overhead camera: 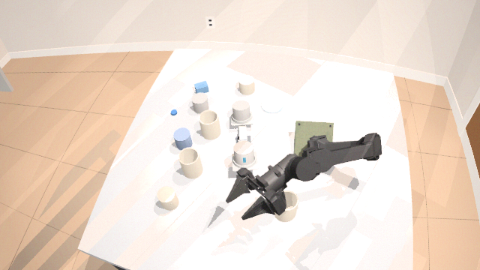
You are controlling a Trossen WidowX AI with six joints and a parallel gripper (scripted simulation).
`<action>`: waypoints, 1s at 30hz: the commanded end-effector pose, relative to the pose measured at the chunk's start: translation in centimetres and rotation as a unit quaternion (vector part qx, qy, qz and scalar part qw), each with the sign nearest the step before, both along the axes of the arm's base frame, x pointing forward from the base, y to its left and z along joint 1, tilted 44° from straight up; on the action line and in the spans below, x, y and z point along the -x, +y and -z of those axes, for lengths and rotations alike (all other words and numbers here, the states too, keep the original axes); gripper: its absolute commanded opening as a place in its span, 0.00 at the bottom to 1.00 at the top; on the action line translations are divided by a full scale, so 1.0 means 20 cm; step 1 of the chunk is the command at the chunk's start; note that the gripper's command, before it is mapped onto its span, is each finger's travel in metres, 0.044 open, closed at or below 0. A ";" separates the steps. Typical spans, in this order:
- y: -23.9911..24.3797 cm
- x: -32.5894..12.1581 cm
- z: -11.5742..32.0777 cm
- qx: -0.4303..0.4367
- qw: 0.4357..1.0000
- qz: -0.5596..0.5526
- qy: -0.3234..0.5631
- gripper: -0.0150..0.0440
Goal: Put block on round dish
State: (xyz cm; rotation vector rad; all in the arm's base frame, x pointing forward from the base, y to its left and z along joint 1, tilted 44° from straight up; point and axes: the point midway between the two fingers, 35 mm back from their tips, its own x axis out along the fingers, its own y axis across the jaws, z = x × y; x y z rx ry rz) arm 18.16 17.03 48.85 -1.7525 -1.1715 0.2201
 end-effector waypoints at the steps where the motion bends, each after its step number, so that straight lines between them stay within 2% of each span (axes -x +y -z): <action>1: 0.00 -0.11 0.09 0.017 0.999 0.013 0.047 1.00; 16: -0.14 -0.50 0.51 0.058 0.964 0.077 0.249 1.00; 30: -0.39 -0.67 0.82 0.027 0.899 0.130 0.418 1.00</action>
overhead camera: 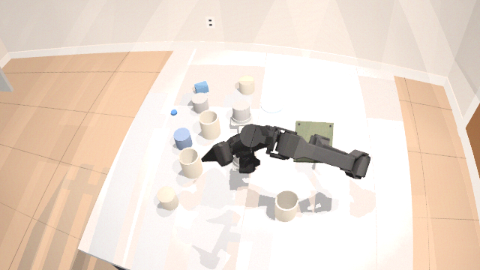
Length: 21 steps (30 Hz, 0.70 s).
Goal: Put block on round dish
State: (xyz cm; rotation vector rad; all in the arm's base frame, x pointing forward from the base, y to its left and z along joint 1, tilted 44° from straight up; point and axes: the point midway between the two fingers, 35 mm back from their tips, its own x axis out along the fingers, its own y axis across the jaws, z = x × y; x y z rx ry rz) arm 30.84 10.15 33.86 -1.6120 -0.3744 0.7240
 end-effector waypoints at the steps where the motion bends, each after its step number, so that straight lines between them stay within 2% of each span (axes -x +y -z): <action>1: -0.06 -0.05 0.10 -0.009 0.998 0.018 0.052 1.00; 11: -0.26 -0.10 0.36 -0.043 0.978 0.073 0.190 1.00; 21: -0.46 -0.09 0.59 -0.102 0.932 0.133 0.321 1.00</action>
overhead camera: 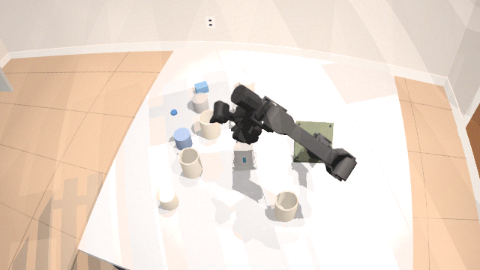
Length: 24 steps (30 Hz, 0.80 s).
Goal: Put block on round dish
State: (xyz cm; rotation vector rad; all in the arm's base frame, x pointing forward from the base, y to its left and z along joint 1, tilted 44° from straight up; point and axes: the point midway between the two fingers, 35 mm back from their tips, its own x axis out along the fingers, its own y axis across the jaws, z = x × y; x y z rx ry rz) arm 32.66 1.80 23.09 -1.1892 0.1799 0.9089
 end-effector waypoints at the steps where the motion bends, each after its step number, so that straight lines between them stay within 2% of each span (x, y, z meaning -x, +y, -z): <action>1: -0.07 0.01 0.08 -0.025 0.998 0.025 0.047 1.00; 13: -0.27 0.11 0.29 -0.119 0.968 0.110 0.193 1.00; 24: -0.41 0.23 0.43 -0.222 0.908 0.182 0.306 1.00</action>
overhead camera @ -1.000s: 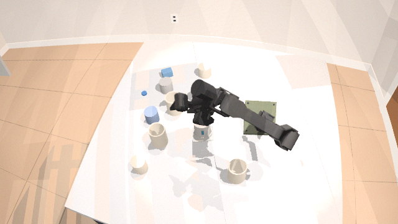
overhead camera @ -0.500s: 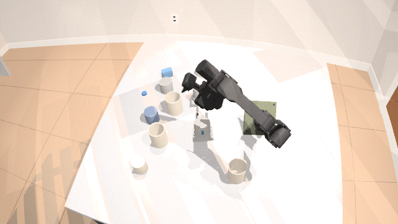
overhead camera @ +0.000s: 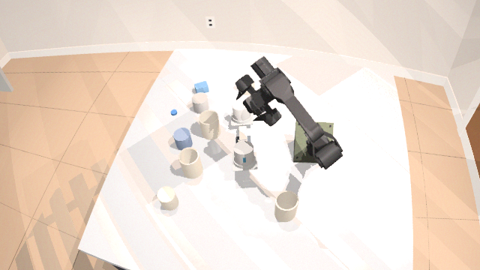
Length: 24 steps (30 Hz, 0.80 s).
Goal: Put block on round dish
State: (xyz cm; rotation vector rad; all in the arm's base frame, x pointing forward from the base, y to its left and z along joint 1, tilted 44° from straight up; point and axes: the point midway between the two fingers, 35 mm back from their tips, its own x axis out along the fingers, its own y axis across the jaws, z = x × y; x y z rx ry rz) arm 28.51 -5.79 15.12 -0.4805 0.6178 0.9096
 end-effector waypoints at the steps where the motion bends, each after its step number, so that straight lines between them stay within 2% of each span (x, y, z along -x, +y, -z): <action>1: -0.04 0.03 0.04 -0.037 0.998 0.028 0.036 1.00; 12: -0.15 0.16 0.11 -0.158 0.971 0.117 0.137 1.00; 24: -0.26 0.29 0.14 -0.299 0.903 0.211 0.226 1.00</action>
